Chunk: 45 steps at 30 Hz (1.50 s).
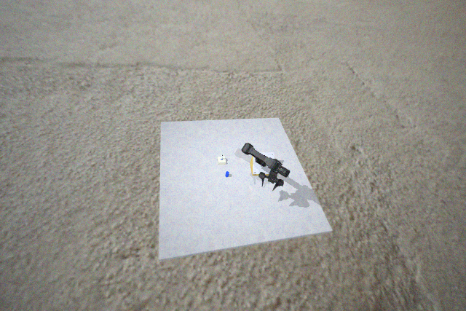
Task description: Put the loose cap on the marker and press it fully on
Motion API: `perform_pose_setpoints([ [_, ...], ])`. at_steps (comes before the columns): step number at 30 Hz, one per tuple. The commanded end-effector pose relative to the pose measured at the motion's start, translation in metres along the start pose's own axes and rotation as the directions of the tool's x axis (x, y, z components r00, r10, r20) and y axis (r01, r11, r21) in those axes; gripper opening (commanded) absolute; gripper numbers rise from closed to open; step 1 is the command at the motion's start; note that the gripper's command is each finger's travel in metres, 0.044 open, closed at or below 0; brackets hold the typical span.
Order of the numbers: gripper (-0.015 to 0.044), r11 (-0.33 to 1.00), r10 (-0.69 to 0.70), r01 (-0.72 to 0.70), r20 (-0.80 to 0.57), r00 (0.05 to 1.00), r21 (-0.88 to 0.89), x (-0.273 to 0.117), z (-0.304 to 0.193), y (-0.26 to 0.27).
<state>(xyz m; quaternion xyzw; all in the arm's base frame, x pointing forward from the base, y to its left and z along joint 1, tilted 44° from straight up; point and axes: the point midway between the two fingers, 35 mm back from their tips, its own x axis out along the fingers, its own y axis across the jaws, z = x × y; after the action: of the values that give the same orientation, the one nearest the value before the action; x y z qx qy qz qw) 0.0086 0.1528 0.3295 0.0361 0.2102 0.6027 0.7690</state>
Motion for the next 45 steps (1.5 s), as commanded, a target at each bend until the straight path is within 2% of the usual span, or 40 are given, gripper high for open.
perform_pose_setpoints([
  [1, 0.0374, 1.0, -0.005, 0.005, -0.003, 1.0, -0.008, 0.0, -0.001, 0.0],
  [6, 0.0243, 0.968, -0.148, 0.127, -0.085, 0.985, -0.218, 0.015, -0.014, -0.002],
  [14, 0.0237, 0.831, -0.383, 0.201, -0.272, 0.883, -0.519, 0.05, -0.038, -0.02],
  [23, 0.0237, 0.753, -0.518, 0.082, -0.51, 0.687, -0.653, 0.09, -0.062, -0.067],
  [30, 0.0237, 0.794, -0.493, -0.037, -0.679, 0.544, -0.607, 0.109, -0.078, -0.119],
  [34, 0.0237, 0.851, -0.445, -0.036, -0.755, 0.481, -0.524, 0.11, -0.087, -0.153],
  [40, 0.0237, 0.894, -0.358, -0.083, -0.814, 0.457, -0.44, 0.11, -0.096, -0.184],
  [45, 0.0237, 0.933, -0.244, -0.13, -0.856, 0.456, -0.335, 0.102, -0.112, -0.23],
])
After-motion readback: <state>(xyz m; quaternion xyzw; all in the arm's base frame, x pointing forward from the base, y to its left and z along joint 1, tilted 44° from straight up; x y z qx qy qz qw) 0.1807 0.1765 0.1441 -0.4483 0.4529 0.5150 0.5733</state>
